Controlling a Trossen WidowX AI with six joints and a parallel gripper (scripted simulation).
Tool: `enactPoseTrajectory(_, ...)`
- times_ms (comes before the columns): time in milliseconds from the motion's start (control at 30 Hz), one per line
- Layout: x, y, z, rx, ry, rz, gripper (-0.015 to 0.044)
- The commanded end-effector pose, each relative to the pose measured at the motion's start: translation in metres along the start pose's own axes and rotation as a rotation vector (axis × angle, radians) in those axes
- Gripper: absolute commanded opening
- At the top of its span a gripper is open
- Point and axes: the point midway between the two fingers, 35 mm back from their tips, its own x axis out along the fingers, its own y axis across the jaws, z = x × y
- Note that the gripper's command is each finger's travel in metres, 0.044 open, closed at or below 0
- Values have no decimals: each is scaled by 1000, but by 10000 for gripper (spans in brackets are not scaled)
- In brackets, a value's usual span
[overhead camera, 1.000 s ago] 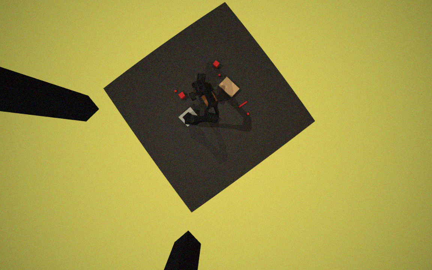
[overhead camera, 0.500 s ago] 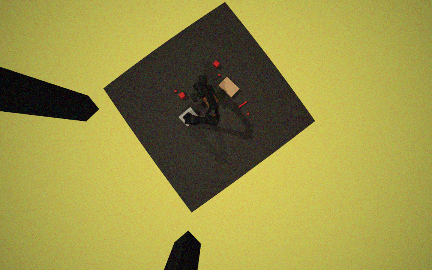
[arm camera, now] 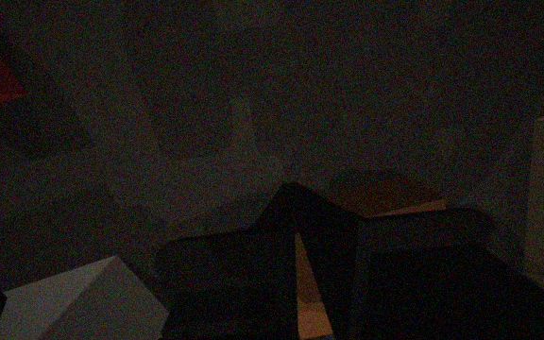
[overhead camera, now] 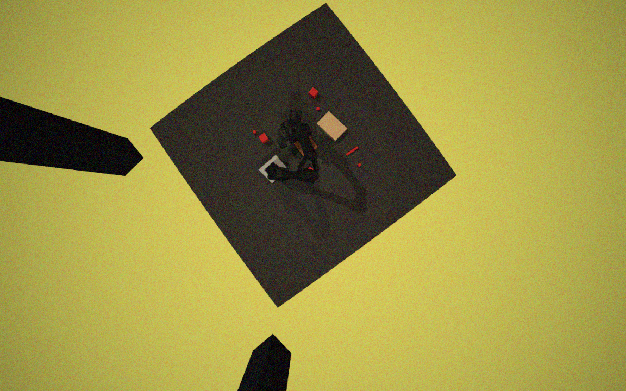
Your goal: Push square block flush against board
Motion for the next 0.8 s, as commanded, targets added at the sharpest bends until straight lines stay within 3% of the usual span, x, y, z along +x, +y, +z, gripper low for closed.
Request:
enactPoseTrajectory(0,2,1,5,-3,9,2,0)
enactPoseTrajectory(767,4,1,43,-1,10,2,0)
